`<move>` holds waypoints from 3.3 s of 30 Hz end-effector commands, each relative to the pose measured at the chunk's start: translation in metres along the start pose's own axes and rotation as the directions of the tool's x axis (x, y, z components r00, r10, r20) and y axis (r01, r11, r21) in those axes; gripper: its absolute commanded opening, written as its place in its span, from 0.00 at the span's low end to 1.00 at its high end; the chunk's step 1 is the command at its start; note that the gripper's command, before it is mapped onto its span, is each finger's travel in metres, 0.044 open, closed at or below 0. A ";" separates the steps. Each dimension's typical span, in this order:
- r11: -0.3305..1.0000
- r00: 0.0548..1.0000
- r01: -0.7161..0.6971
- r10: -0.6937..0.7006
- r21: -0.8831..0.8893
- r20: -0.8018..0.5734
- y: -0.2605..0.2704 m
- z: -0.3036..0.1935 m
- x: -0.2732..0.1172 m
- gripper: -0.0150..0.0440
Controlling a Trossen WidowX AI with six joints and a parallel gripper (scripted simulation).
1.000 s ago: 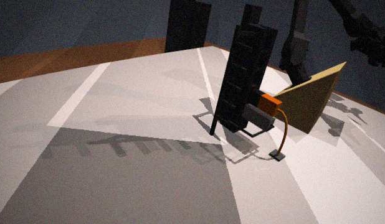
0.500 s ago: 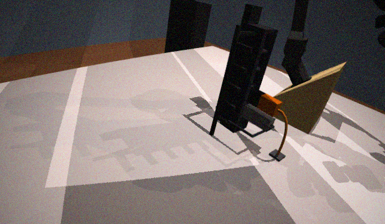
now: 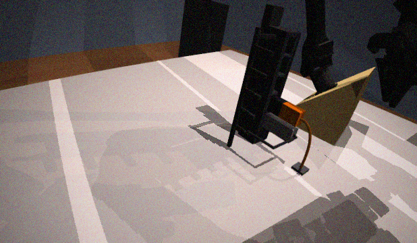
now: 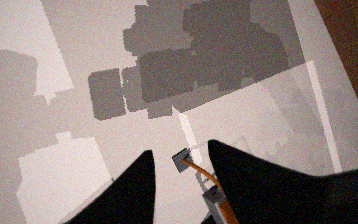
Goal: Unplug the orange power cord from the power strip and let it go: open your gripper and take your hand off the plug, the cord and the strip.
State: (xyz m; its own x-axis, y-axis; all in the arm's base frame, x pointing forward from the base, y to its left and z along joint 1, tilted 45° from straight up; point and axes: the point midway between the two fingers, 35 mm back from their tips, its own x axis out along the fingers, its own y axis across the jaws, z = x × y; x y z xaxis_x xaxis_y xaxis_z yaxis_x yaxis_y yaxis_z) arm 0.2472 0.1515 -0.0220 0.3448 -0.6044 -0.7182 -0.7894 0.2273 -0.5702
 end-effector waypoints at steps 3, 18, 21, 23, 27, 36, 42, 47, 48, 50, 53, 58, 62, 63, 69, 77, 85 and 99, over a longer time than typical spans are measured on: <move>0.969 0.965 -0.207 0.179 -0.136 -0.192 -0.047 -0.050 0.043 0.53; 0.892 0.893 -0.404 0.335 -0.205 -0.302 -0.072 -0.098 0.073 0.53; 0.892 0.893 -0.404 0.335 -0.205 -0.302 -0.074 -0.102 0.072 0.53; 0.892 0.893 -0.404 0.335 -0.205 -0.302 -0.075 -0.105 0.071 0.53; 0.892 0.893 -0.404 0.335 -0.205 -0.302 -0.077 -0.111 0.070 0.53; 0.891 0.892 -0.404 0.335 -0.205 -0.303 -0.082 -0.125 0.067 0.53; 0.891 0.892 -0.404 0.334 -0.205 -0.304 -0.084 -0.134 0.065 0.53; 0.891 0.892 -0.404 0.334 -0.205 -0.304 -0.084 -0.135 0.066 0.53; 0.891 0.892 -0.404 0.334 -0.205 -0.304 -0.084 -0.135 0.066 0.53; 0.891 0.892 -0.404 0.334 -0.205 -0.304 -0.083 -0.136 0.068 0.53; 0.891 0.892 -0.404 0.334 -0.205 -0.304 -0.082 -0.137 0.072 0.53; 0.892 0.892 -0.404 0.334 -0.205 -0.304 -0.080 -0.139 0.076 0.53; 0.893 0.891 -0.405 0.338 -0.198 -0.301 -0.081 -0.138 0.074 0.35; 0.893 0.891 -0.405 0.338 -0.198 -0.301 -0.081 -0.138 0.074 0.34; 0.893 0.891 -0.405 0.338 -0.198 -0.301 -0.081 -0.138 0.074 0.27; 0.892 0.892 -0.405 0.338 -0.198 -0.301 -0.080 -0.131 0.075 0.25; 0.892 0.892 -0.405 0.338 -0.199 -0.300 -0.078 -0.119 0.078 0.25; 0.892 0.893 -0.404 0.337 -0.201 -0.298 -0.072 -0.097 0.080 0.25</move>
State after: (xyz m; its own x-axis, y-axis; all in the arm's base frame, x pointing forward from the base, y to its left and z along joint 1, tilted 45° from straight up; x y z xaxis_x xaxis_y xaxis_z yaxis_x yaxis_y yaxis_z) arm 0.2692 -0.0167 0.0184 -0.1465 -0.7464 -0.6492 -0.9482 0.2930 -0.1228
